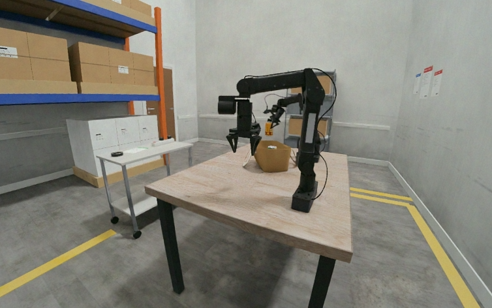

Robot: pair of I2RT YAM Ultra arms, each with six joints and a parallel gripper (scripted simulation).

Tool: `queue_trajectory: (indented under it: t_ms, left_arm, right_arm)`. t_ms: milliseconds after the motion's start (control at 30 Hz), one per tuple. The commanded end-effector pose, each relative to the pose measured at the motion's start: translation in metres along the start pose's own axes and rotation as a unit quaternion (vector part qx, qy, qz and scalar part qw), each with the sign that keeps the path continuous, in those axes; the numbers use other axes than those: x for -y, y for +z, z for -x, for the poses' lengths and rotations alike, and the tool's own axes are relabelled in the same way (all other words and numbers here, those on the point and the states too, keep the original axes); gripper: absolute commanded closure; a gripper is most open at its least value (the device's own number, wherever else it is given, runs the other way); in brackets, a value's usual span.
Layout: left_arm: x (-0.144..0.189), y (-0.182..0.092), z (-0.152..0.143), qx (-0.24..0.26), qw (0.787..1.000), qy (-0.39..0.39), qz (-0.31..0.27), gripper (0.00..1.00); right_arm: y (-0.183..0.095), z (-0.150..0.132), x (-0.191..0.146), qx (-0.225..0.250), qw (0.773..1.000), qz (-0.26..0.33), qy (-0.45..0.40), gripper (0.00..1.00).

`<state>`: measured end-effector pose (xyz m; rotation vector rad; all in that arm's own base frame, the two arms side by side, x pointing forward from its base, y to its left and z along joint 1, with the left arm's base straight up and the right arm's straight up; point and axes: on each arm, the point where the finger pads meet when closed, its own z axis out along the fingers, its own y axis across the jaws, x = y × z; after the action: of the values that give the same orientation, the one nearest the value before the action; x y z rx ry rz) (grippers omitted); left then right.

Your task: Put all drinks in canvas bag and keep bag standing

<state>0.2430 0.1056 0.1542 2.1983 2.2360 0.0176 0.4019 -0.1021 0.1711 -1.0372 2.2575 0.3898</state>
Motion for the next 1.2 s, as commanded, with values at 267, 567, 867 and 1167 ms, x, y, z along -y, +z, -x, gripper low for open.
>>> queue_trajectory:
  t_ms: [267, 567, 867, 1167]
  left_arm:
    - [0.002, -0.002, 0.004, 0.004, 1.000, 0.000, -0.004, 0.14]
    - [0.002, -0.002, 0.004, 0.004, 1.000, 0.000, -0.004, 0.14]
    - [0.002, -0.002, 0.004, 0.004, 1.000, 0.000, -0.004, 0.14]
    - [0.002, -0.002, 0.004, 0.004, 1.000, 0.000, -0.004, 0.14]
  right_arm:
    - [-0.032, 0.039, 0.006, 0.033, 0.999, 0.000, -0.009, 0.30]
    - [-0.050, 0.051, 0.005, 0.033, 0.999, -0.008, -0.014, 0.30]
    - [-0.067, 0.063, 0.005, 0.042, 0.997, -0.047, -0.044, 0.30]
    - [-0.062, 0.059, 0.001, 0.040, 0.998, -0.039, -0.037, 0.30]
